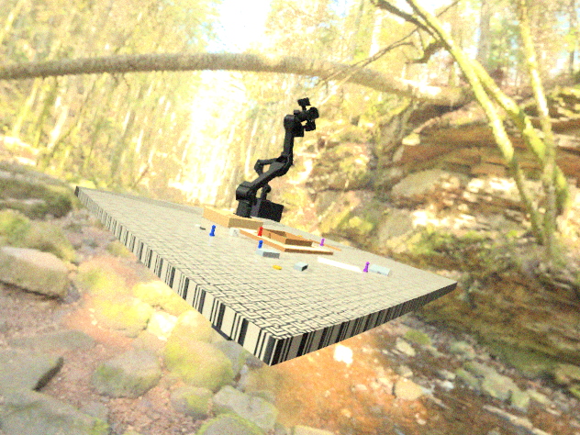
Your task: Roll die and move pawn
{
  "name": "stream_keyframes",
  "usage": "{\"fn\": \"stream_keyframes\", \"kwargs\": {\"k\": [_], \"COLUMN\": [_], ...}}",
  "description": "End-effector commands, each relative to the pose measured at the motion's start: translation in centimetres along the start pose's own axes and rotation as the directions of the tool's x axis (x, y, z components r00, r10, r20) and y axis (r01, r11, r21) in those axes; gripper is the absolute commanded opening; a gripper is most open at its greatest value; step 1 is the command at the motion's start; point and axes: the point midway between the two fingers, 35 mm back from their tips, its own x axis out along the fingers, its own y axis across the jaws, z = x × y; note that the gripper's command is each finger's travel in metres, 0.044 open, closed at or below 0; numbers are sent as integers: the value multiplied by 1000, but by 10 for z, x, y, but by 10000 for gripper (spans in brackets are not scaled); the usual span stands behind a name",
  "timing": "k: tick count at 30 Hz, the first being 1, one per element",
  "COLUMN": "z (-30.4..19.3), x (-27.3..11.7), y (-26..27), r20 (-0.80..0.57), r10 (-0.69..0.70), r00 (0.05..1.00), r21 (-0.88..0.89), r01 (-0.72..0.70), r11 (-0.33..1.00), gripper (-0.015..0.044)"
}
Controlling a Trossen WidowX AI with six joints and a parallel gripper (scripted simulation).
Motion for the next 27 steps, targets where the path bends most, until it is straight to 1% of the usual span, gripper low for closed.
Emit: {"fn": "stream_keyframes", "kwargs": {"k": [1, 2, 5, 7, 10, 13, 16, 20, 27], "z": [0, 1, 4, 7, 10, 16, 23, 33, 56], "x": [-1, -3, -20, -35, -54, -82, -116, -169, -274], "y": [3, 11, 56, 87, 120, 160, 199, 245, 304], "r20": [1, 4, 24, 38, 55, 78, 105, 142, 214], "r10": [8, 31, 165, 257, 354, 473, 591, 726, 894], "r00": [1000, 999, 986, 966, 934, 878, 800, 672, 394], "r21": [2, 9, 49, 78, 108, 145, 183, 230, 295], "r01": [-8, -32, -166, -259, -358, -479, -599, -736, -898], "r11": [1000, 999, 985, 963, 927, 865, 779, 636, 325], "gripper": [374, 347, 275, 275, 275, 275, 275, 275, 275]}}
